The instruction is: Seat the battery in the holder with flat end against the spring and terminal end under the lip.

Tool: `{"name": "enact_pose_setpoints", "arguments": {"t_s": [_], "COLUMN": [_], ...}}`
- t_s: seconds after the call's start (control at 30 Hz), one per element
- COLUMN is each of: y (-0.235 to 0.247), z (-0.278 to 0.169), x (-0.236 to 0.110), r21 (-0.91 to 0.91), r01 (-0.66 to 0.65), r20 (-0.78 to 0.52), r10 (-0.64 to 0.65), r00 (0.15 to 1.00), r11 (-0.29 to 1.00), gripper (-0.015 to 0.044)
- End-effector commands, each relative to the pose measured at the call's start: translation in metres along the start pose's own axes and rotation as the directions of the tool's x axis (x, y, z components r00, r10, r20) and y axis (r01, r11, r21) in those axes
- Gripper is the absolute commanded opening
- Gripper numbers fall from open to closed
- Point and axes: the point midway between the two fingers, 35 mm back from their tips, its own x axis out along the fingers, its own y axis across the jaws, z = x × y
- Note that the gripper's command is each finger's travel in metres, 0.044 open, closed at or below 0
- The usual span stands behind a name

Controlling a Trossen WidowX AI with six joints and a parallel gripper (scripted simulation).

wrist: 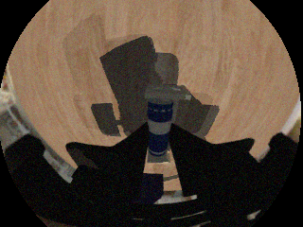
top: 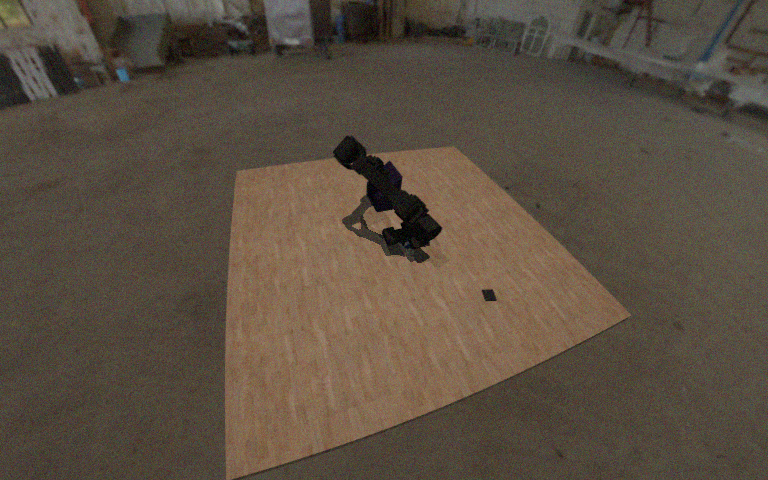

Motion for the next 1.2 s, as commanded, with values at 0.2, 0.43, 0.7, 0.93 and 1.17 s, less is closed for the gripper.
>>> {"name": "enact_pose_setpoints", "arguments": {"t_s": [0.2,0.43,0.7,0.93,1.17], "y": [-0.002,-0.003,-0.004,-0.004,-0.004], "z": [-0.001,-0.002,-0.004,-0.006,-0.011], "x": [0.002,0.002,0.003,0.003,0.004], "r21": [0.006,0.006,0.005,0.005,0.005], "r01": [0.002,0.0,-0.004,-0.005,-0.006], "r20": [0.048,0.077,0.11,0.114,0.121], "r10": [-0.003,0.0,0.003,0.004,0.005], "r00": [0.999,0.997,0.994,0.993,0.993], "r11": [1.0,1.0,1.0,1.0,1.0], "gripper": [0.0085,0.0085,0.0085,0.0085,0.0085]}}
